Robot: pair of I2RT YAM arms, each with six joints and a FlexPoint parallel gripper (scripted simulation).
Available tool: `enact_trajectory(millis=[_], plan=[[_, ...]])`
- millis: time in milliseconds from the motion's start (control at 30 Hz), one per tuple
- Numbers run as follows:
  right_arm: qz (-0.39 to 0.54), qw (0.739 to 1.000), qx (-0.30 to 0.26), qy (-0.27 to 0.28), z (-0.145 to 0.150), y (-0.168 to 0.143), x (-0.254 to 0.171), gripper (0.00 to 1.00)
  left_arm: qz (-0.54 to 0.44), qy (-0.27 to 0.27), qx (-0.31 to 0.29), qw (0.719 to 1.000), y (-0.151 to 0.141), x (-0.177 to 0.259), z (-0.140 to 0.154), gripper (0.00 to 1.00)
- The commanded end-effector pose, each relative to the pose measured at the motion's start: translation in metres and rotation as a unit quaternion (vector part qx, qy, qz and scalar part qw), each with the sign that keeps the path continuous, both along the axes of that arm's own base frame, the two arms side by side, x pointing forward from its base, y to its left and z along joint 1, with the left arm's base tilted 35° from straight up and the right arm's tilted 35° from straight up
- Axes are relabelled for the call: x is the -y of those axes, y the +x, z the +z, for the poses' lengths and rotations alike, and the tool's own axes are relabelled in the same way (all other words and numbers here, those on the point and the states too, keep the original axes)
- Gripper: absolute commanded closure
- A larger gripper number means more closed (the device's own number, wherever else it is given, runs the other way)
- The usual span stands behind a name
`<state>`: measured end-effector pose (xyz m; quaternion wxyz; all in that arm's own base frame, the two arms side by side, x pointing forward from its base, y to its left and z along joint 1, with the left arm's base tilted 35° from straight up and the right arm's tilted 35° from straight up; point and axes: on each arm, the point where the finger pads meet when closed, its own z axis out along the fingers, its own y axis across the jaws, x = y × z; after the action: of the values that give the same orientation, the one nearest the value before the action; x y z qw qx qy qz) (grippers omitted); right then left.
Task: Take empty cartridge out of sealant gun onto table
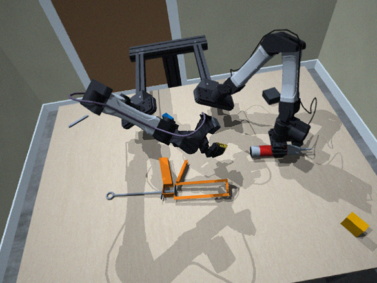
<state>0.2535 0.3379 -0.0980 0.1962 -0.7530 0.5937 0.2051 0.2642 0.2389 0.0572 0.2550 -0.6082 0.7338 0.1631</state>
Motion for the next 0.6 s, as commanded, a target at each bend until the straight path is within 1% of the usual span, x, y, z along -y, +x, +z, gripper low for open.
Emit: enact_trajectory(millis=[0, 133, 233, 367, 433, 567], plan=[[0.007, 0.999, 0.025, 0.027, 0.016, 0.01, -0.02, 0.0, -0.002, 0.003, 0.005, 1.0, 0.003, 0.0, 0.004, 0.23], [0.007, 0.999, 0.025, 0.027, 0.016, 0.01, -0.02, 0.0, -0.002, 0.003, 0.005, 1.0, 0.003, 0.0, 0.004, 0.14], [0.007, 0.999, 0.025, 0.027, 0.016, 0.01, -0.02, 0.0, -0.002, 0.003, 0.005, 1.0, 0.003, 0.0, 0.004, 0.14], [0.007, 0.999, 0.025, 0.027, 0.016, 0.01, -0.02, 0.0, -0.001, 0.017, 0.02, 1.0, 0.002, 0.004, 0.029, 0.14], [0.007, 0.999, 0.025, 0.027, 0.016, 0.01, -0.02, 0.0, -0.001, 0.017, 0.02, 1.0, 0.002, 0.004, 0.029, 0.14], [0.007, 0.999, 0.025, 0.027, 0.016, 0.01, -0.02, 0.0, -0.001, 0.023, 0.031, 0.999, 0.004, 0.017, 0.055, 0.14]])
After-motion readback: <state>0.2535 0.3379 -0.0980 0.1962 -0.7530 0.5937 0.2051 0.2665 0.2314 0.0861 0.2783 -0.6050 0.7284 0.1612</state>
